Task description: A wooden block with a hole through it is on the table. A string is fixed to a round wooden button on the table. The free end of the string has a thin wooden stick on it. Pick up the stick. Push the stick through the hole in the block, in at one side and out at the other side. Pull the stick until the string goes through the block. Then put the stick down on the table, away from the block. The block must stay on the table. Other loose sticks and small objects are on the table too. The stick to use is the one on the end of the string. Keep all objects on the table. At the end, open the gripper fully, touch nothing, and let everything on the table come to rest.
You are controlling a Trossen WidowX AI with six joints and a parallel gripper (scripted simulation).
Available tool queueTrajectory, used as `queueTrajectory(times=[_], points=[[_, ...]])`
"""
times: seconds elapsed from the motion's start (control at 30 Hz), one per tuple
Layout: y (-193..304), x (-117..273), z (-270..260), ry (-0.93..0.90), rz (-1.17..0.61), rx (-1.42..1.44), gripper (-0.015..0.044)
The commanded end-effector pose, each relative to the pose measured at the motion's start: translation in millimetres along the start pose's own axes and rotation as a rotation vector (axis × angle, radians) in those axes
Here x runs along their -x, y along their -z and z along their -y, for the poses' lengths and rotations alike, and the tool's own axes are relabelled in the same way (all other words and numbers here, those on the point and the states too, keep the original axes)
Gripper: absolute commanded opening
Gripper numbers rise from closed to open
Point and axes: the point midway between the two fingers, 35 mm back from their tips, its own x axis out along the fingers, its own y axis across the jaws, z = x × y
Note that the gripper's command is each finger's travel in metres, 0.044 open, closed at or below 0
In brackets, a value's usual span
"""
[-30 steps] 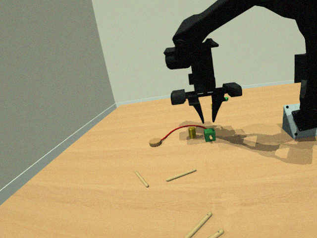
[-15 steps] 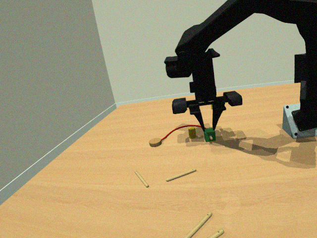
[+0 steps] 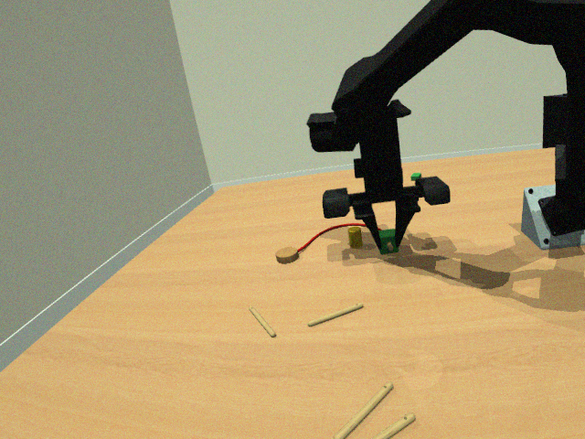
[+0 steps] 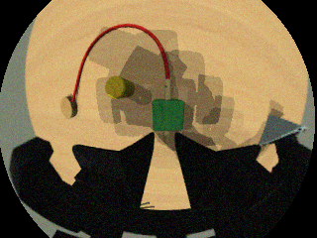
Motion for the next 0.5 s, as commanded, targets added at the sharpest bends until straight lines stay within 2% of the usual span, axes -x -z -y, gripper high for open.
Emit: queueTrajectory(times=[0.0,0.27,0.4,0.47], points=[[0.7,-7.1,2.5,0.003,-0.006,-0.009,0.0124],[0.8,-7.3,2.6,0.003,-0.006,-0.009,0.0124],[0.6,-6.0,1.5,0.002,-0.002,-0.001,0.0019],[0.6,-6.0,1.5,0.002,-0.002,-0.001,0.0000]])
